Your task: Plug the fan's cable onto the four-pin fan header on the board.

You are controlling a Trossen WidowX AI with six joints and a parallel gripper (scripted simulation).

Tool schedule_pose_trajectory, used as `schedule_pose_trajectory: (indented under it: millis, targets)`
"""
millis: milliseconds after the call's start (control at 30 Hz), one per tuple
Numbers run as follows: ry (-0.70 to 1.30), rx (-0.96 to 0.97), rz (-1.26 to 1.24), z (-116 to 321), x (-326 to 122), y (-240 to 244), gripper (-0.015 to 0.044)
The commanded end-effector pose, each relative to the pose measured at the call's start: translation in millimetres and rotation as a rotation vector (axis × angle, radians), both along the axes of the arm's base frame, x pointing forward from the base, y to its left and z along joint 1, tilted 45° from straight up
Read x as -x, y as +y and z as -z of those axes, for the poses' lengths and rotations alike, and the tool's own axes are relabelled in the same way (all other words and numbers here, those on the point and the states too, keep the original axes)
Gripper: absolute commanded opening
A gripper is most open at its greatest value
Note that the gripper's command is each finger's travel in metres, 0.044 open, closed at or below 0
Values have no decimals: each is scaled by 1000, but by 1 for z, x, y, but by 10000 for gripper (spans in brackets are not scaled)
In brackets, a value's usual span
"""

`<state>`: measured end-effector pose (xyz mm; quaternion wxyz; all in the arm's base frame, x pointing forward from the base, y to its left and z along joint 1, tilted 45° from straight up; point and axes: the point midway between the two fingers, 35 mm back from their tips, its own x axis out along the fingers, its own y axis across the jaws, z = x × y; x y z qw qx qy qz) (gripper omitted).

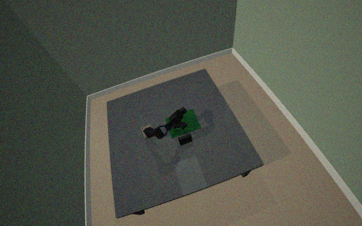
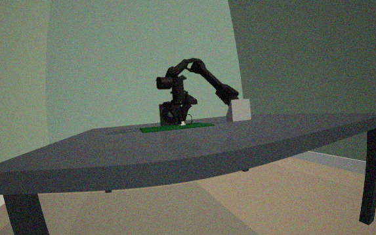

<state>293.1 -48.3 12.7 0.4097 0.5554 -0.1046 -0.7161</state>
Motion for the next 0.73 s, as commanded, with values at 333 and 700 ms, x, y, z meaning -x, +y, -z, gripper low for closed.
schedule_pose_trajectory:
  millis: [333, 700]
  targets:
    - [-3, -3, -3, -38, -3, 39, 260]
    - [-8, -4, -3, -19, -89, 59, 260]
